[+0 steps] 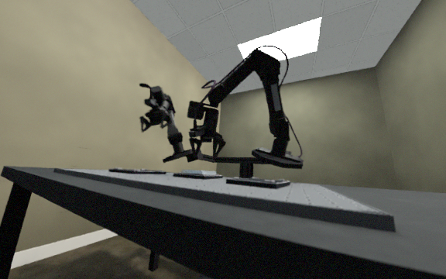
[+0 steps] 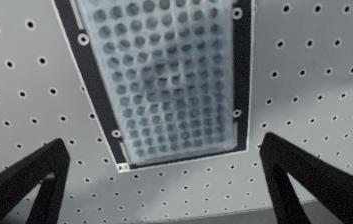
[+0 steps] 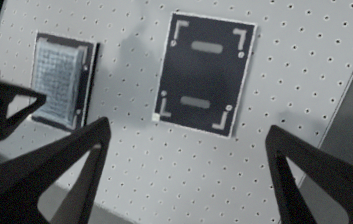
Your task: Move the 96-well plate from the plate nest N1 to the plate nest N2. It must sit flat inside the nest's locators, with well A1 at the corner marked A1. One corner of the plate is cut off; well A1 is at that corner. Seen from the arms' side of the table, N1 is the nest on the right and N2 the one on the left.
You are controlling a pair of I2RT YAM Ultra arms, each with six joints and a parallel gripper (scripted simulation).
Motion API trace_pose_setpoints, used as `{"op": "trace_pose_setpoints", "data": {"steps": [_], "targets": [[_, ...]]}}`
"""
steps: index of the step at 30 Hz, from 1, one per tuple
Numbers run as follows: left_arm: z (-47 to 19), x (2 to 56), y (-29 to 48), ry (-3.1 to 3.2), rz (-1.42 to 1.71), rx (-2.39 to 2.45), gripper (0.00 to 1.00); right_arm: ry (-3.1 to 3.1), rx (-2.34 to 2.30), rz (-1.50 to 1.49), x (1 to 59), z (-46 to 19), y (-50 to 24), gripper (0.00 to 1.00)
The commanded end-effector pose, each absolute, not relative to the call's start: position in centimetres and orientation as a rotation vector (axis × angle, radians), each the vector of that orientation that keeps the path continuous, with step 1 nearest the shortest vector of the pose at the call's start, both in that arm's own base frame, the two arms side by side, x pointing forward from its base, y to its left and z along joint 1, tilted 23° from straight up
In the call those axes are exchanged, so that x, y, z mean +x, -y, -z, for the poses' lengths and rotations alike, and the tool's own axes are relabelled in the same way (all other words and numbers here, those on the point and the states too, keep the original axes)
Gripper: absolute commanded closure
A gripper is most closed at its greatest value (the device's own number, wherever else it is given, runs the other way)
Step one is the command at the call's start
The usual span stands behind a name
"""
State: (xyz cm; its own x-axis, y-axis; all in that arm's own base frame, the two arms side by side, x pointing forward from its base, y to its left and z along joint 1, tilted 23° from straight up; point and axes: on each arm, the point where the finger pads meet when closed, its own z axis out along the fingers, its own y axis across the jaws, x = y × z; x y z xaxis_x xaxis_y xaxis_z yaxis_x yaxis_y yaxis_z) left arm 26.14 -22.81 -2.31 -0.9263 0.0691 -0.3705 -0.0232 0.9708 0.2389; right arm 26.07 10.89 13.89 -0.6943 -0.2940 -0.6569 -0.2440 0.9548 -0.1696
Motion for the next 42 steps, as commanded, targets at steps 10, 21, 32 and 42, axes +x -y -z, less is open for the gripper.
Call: {"op": "trace_pose_setpoints", "data": {"steps": [10,21,32,42], "targets": [[2.3,26.4,23.4,-2.801,-0.366,-0.157,0.0,-2.304,-0.438,0.219,20.0,-15.9,-13.6,0.0],[2.2,26.9,23.6,-2.795,-0.362,-0.182,0.0,-2.134,-0.698,0.147,14.7,-17.4,-17.2,0.0],[2.0,27.1,23.7,-2.794,-0.358,-0.187,0.0,-1.867,-0.92,0.001,9.0,-20.1,-19.4,0.0],[2.1,27.1,23.8,-2.792,-0.353,-0.188,0.0,-1.764,-1.067,-0.125,5.4,-20.6,-20.7,0.0]]}}
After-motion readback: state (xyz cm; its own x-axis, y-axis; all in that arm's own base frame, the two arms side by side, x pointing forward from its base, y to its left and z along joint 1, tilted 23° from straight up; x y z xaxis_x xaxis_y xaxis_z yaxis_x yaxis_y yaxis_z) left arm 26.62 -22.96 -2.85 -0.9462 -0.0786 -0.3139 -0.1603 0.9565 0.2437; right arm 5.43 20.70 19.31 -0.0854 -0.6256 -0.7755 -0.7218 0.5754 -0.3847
